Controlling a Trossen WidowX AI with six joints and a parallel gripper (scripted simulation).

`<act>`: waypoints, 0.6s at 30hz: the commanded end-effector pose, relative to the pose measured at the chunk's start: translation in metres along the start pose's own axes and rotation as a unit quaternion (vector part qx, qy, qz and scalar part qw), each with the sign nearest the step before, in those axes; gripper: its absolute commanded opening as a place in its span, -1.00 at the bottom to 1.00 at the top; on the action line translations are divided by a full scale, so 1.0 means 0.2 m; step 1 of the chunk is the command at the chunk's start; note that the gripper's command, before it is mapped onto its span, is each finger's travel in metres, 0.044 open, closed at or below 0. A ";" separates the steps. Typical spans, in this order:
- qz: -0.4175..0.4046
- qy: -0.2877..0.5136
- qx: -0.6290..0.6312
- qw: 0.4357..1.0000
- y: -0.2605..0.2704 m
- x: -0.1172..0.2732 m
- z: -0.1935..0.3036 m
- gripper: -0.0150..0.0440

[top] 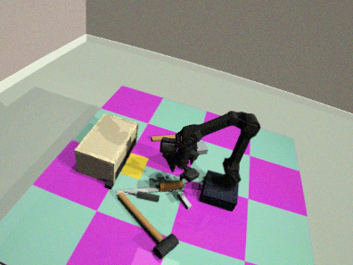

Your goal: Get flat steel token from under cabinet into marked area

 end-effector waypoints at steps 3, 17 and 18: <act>0.002 0.000 -0.029 1.000 0.00 0.00 0.00 0.42; 0.002 -0.001 -0.085 0.996 0.00 0.00 0.00 0.42; 0.002 -0.001 -0.089 0.996 0.00 0.00 0.00 0.42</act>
Point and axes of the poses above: the point midway between the two fingers, 35 mm back from their tips, its own x axis back along the fingers, its own y axis across the jaws, z = x × y, the point moved 7 cm from there along x, back along the fingers, and after that the axes turned 14 degrees about -x, right-handed, at the moved point
